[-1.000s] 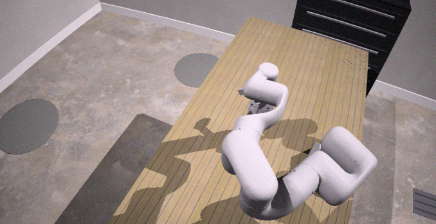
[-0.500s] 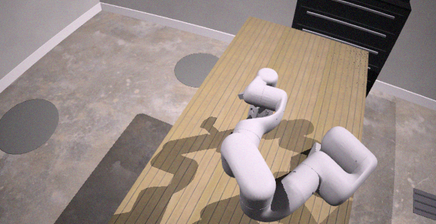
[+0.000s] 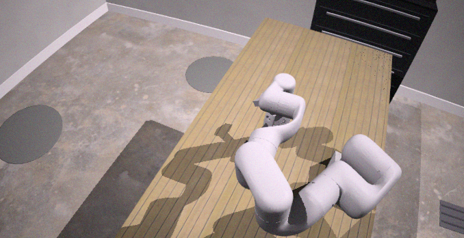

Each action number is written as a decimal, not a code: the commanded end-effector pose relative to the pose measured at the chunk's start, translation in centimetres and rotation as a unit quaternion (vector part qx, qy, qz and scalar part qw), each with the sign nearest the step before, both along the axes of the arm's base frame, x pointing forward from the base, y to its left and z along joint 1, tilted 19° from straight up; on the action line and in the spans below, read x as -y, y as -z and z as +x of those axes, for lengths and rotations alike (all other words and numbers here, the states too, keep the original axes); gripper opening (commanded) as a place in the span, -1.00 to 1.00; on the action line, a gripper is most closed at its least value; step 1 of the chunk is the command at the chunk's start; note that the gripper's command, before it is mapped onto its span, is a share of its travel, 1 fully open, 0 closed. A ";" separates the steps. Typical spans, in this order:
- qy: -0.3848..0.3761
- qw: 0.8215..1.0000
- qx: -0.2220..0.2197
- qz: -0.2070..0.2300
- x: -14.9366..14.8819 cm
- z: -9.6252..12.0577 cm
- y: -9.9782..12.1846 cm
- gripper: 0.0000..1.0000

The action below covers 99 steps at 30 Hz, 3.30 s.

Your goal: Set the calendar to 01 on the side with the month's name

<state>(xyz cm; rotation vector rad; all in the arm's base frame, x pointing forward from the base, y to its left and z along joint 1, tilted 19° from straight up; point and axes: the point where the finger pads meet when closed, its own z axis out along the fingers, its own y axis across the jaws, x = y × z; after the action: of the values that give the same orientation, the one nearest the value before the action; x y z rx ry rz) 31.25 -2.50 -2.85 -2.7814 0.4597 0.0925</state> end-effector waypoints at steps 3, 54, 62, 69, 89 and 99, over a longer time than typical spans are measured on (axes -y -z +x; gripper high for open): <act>0.001 1.000 0.001 0.000 0.1 0.1 -0.1 1.00; 0.001 1.000 0.001 0.000 0.1 0.1 -0.1 1.00; 0.001 1.000 0.001 0.000 0.1 0.1 -0.1 1.00; 0.001 1.000 0.001 0.000 0.1 0.1 -0.1 1.00; 0.001 1.000 0.001 0.000 1.4 0.1 -4.0 1.00; 0.001 1.000 0.001 0.000 2.0 0.1 -5.8 1.00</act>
<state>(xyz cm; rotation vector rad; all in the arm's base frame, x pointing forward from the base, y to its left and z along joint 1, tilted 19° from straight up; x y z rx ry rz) 31.32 -4.39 2.62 -2.7816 0.4611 0.0906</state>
